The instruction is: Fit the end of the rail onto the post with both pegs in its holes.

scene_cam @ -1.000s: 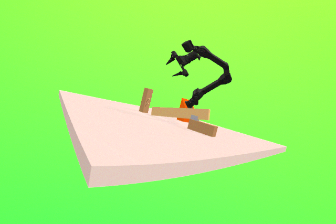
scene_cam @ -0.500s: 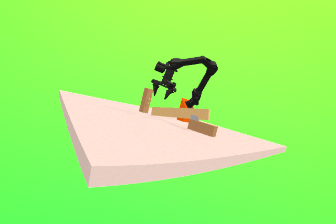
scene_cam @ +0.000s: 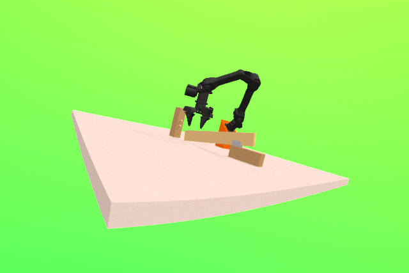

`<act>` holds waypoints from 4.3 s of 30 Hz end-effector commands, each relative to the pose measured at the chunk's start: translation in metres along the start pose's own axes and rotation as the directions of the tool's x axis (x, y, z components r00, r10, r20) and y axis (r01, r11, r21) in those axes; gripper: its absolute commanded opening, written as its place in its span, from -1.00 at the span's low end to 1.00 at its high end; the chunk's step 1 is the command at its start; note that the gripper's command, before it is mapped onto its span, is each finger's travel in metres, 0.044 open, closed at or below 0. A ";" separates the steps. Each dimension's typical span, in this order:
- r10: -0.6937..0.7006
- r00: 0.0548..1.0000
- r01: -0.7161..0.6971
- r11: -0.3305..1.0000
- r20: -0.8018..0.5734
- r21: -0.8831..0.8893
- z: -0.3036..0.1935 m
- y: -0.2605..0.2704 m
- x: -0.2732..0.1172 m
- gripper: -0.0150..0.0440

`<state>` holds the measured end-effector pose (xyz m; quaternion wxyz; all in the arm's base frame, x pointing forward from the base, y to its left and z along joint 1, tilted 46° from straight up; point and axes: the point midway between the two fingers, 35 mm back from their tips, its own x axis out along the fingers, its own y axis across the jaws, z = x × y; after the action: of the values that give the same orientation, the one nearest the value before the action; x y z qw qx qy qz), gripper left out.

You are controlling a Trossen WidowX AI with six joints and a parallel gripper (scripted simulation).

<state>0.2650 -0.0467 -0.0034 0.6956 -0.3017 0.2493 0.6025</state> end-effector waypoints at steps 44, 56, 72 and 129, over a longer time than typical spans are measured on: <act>0.009 1.000 -0.009 1.000 0.014 0.008 0.004 0.004 0.067 0.56; 0.009 1.000 -0.009 1.000 0.014 0.008 0.004 0.004 0.067 -0.25; 0.009 1.000 -0.009 1.000 0.014 0.008 0.004 0.004 0.067 -0.49; 0.009 1.000 -0.009 1.000 0.013 0.008 0.003 -0.001 0.037 -0.49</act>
<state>0.2686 -0.0152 -0.0325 0.6909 -0.2902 0.2515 0.6126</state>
